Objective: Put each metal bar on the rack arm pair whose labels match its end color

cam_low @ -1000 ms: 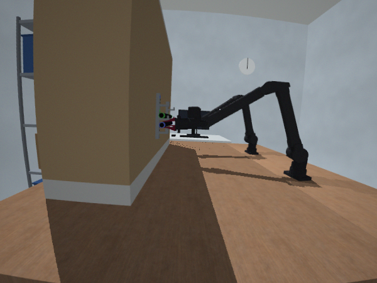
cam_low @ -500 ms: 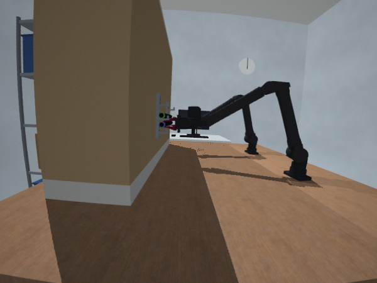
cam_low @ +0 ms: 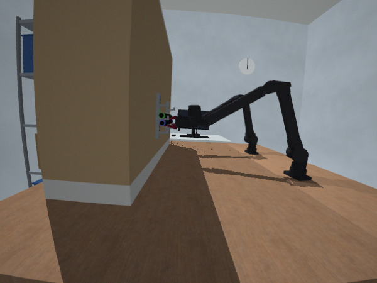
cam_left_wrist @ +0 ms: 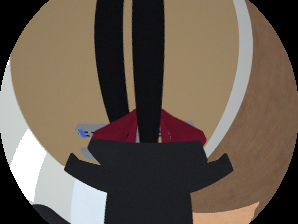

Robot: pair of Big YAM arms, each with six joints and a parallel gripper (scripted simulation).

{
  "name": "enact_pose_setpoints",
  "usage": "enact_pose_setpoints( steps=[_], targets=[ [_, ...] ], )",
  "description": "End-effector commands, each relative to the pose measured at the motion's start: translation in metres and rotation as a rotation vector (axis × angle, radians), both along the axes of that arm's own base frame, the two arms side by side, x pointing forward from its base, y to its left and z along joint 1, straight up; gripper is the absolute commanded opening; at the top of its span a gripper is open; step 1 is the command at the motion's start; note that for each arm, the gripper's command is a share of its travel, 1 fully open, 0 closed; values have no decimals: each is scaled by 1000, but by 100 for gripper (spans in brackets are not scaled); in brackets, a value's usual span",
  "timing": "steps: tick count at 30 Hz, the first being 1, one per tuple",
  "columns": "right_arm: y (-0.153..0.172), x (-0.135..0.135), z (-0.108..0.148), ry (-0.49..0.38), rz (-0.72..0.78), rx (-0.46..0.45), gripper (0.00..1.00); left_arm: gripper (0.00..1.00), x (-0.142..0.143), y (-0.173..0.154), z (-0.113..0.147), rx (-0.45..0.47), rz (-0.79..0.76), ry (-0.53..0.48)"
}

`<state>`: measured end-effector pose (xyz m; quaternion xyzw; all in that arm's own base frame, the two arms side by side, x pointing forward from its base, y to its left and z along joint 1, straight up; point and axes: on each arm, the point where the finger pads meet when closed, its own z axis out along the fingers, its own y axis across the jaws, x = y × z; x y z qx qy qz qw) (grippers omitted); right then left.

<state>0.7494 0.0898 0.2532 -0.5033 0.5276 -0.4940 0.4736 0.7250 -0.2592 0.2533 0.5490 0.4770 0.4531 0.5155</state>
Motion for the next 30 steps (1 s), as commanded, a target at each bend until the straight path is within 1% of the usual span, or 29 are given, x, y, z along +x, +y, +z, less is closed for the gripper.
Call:
enact_pose_setpoints(
  steps=[1,30],
  targets=[
    [-9,4,64,-102,-14,22,0,0,4,3,61,-30,14,-92],
    [-11,-20,53,-102,-14,22,0,0,-20,3,50,-30,14,-92]
  ],
)
